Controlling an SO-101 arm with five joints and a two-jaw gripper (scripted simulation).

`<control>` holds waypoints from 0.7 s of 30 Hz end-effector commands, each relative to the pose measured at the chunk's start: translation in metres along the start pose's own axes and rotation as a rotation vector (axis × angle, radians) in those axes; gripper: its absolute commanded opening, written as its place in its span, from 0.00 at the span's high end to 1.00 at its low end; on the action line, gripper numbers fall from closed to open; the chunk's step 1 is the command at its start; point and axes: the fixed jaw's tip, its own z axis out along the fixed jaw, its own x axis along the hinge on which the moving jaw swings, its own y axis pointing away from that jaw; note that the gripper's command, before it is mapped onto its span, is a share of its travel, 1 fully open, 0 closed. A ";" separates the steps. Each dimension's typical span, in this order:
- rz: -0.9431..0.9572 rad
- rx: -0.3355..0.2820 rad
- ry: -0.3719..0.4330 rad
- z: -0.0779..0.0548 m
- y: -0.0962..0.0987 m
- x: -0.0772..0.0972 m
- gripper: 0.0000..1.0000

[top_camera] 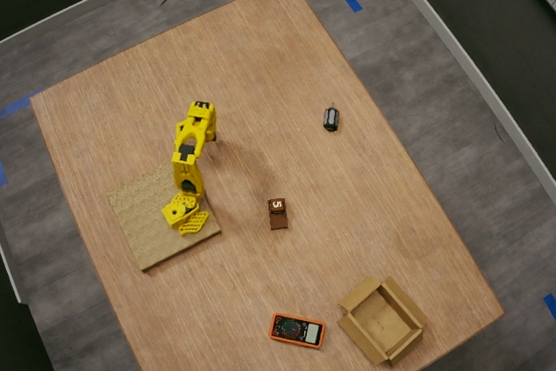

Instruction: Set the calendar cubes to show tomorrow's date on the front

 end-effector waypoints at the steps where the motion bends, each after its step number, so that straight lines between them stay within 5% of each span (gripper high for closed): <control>1: -0.002 0.021 0.004 -0.008 -0.002 0.001 1.00; 21: 0.124 0.022 0.002 -0.007 -0.001 0.006 1.00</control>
